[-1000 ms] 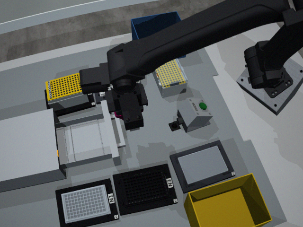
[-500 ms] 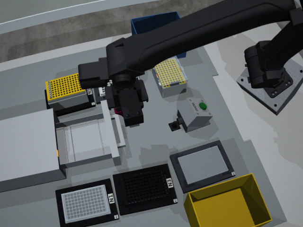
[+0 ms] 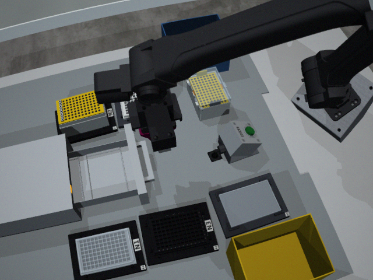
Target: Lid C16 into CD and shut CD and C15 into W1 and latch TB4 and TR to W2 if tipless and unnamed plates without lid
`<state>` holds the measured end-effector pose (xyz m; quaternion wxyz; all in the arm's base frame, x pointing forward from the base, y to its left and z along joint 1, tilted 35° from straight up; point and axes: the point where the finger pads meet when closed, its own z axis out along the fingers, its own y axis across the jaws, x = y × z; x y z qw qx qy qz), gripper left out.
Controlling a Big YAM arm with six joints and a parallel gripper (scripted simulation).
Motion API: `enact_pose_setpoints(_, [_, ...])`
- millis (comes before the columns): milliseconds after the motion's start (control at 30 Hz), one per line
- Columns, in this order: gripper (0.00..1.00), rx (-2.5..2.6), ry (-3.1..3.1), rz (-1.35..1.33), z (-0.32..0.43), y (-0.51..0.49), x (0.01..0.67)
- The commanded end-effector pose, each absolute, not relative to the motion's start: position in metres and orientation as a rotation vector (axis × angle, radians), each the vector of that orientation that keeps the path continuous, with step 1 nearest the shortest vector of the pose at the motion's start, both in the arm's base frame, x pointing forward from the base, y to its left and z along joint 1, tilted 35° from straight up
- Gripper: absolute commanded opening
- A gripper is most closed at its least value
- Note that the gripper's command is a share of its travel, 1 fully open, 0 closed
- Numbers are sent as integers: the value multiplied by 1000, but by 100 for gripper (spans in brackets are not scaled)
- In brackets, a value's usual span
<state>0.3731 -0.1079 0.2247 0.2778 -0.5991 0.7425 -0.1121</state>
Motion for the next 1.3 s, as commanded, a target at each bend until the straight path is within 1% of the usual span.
enact_pose_setpoints(0, [30,-1596,1948,-389,264,-117,377])
enact_pose_setpoints(133, [30,-1601,1943,-388,268,-116,375])
enact_pose_setpoints(200, [30,-1602,1965,-349,251,-113,375])
enact_pose_setpoints(433, [30,-1602,1965,-349,251,-113,375])
enact_pose_setpoints(467, [100,-1569,1991,-321,244,-101,367])
enact_pose_setpoints(800, [100,-1205,2198,-196,237,-70,348])
enact_pose_setpoints(867, [100,-1205,2198,-196,237,-70,348])
enact_pose_setpoints(1267, [100,-739,2385,-24,226,-30,322])
